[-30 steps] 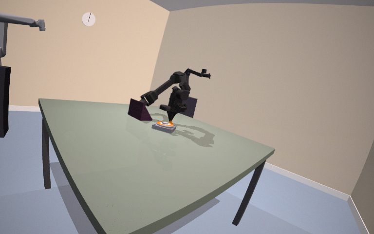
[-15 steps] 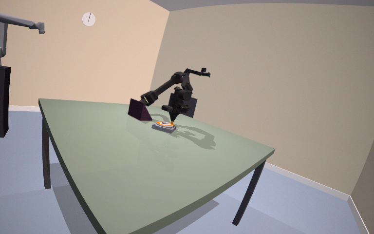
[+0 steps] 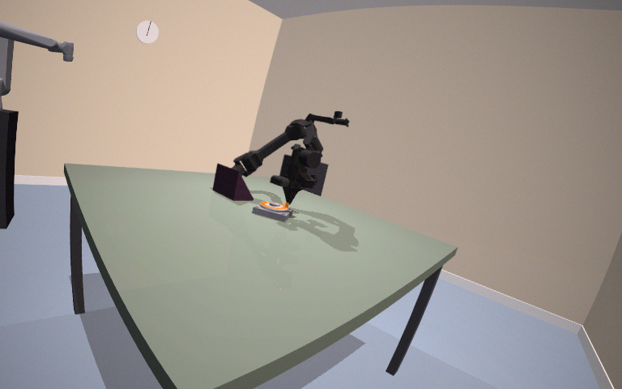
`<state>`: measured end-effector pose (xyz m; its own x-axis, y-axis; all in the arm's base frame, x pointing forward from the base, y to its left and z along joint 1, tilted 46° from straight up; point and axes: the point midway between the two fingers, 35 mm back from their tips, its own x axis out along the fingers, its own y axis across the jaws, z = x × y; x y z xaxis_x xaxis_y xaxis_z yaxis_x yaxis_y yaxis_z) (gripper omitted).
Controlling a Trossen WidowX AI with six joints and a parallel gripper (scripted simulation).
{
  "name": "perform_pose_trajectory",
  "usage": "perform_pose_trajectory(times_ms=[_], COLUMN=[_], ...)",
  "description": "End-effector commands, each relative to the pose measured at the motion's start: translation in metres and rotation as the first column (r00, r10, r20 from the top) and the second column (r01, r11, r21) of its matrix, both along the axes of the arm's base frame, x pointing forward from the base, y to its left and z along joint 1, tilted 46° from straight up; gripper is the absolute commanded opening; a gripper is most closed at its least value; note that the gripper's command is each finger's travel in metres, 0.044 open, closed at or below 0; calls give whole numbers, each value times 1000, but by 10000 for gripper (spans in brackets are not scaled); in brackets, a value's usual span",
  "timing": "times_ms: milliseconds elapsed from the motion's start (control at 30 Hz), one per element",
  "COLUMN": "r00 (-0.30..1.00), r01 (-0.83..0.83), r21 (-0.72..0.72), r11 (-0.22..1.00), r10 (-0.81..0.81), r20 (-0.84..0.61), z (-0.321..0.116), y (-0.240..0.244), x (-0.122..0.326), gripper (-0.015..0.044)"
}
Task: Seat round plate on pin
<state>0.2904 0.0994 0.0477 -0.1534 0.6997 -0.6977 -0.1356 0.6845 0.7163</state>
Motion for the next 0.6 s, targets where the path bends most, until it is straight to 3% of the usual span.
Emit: perform_pose_trajectory(times_ms=[0,567], r00=[1000,1000], r01=[0,1], r21=[1,-1], r11=[1000,1000], r10=[0,-1], r20=[0,0], z=[-1,7], y=[-1,-14], x=[4,12], gripper=[0,0])
